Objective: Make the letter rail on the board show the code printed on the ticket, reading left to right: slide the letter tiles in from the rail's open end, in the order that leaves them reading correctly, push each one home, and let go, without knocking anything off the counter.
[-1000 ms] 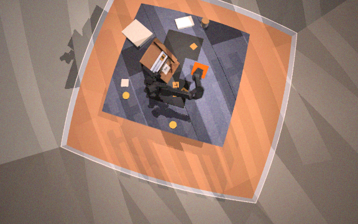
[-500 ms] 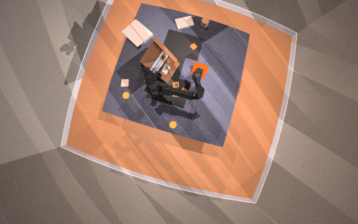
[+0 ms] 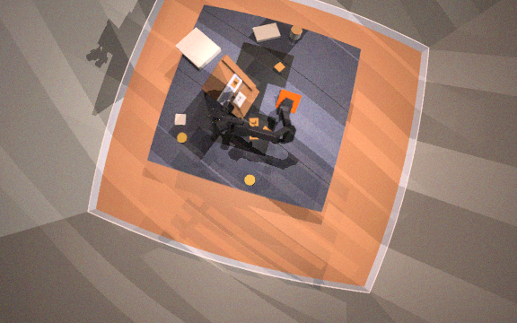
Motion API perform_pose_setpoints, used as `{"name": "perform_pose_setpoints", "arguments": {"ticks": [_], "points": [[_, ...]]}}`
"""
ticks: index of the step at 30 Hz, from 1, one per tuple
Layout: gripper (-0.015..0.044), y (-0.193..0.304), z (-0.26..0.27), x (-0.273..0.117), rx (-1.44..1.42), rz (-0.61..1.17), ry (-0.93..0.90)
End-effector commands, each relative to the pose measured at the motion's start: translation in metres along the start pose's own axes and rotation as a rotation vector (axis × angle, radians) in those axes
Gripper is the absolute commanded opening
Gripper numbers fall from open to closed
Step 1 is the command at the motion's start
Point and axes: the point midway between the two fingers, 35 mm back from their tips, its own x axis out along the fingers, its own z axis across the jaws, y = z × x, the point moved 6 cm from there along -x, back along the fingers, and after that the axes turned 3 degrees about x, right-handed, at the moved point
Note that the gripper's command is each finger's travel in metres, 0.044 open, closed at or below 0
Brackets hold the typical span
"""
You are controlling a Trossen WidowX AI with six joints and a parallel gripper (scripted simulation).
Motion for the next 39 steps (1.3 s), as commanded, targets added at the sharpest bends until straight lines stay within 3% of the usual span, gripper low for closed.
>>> {"name": "perform_pose_setpoints", "arguments": {"ticks": [1, 39], "points": [[0.0000, 0.001, -0.004, 0.000, -0.002, 0.004, 0.000], [0.0000, 0.000, -0.023, 0.002, -0.003, 0.004, 0.001]]}}
